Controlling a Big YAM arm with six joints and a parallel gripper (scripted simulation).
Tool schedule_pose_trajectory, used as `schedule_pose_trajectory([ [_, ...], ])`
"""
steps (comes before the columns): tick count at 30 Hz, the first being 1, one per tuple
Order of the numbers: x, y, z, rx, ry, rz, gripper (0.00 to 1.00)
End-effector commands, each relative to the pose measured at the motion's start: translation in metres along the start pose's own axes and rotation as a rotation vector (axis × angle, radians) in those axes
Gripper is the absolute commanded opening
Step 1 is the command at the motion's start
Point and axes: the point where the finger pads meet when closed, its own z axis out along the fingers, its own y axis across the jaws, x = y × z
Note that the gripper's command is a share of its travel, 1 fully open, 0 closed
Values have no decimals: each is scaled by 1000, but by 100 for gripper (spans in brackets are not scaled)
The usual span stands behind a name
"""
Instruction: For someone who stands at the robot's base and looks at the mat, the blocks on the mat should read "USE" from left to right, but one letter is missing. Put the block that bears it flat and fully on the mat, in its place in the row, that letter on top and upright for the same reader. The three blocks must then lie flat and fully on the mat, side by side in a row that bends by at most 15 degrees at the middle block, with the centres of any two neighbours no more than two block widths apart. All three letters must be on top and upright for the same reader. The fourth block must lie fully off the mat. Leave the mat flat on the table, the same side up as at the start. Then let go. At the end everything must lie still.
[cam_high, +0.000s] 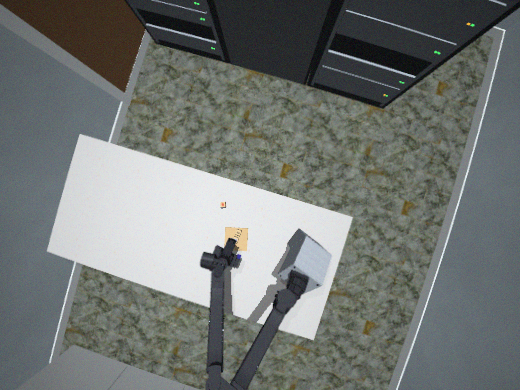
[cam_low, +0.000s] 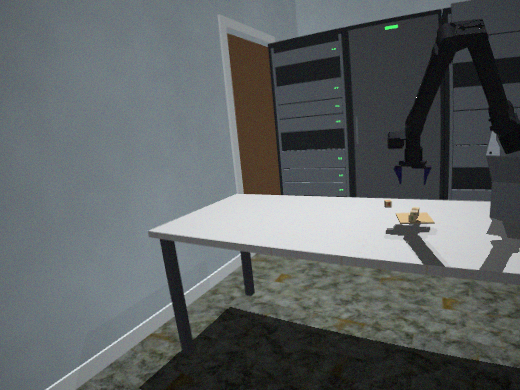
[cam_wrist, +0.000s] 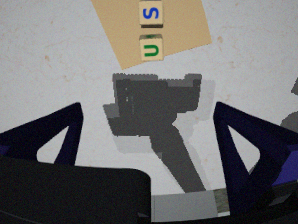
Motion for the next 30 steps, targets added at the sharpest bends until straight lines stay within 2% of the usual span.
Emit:
schedule_pose_trajectory([
  [1, 2, 15, -28, -30, -3, -46, 100],
  [7, 2, 15, -40, -31, -4, -48, 100],
  [8, 6, 7, -29, 5, 2, -54, 100],
  [10, 4, 9, -37, -11, -3, -51, 100],
  [14, 4, 12, -38, -20, -3, -56, 100],
  [30, 4, 12, -38, -21, -3, -56, 100],
])
